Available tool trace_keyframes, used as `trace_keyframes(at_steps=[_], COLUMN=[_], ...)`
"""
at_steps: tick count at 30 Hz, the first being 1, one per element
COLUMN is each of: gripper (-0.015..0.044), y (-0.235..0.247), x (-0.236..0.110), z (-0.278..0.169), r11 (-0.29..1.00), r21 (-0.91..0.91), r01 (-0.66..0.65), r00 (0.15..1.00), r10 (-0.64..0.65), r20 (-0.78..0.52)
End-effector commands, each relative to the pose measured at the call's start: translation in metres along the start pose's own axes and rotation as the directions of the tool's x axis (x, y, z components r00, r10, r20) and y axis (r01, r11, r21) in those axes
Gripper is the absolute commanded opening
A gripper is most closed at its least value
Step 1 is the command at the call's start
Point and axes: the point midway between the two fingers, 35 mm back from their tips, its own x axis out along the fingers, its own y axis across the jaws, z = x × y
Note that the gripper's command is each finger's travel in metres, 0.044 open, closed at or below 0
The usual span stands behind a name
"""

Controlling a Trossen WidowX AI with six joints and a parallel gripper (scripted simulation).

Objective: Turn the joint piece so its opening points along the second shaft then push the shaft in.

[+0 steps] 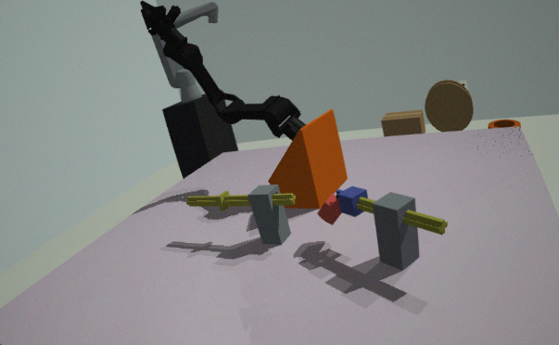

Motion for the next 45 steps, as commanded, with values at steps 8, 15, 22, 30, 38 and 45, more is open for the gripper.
trace_keyframes(at_steps=[8,15,22,30,38,45], gripper=[0.0440,0.0440,0.0440,0.0440,0.0440,0.0440], y=[0.050,0.130,0.215,0.289,0.355,0.403], x=[0.014,0.025,0.020,0.006,-0.017,-0.045], z=[0.006,0.011,0.011,0.008,0.001,-0.008], r11=[0.988,0.926,0.840,0.714,0.574,0.468], r21=[0.085,0.208,0.222,0.336,0.471,0.556], r01=[-0.127,-0.315,-0.495,-0.614,-0.669,-0.687], r00=[0.992,0.946,0.855,0.737,0.599,0.465], r10=[0.128,0.325,0.516,0.671,0.793,0.871], r20=[-0.003,-0.017,-0.048,-0.081,-0.115,-0.158])
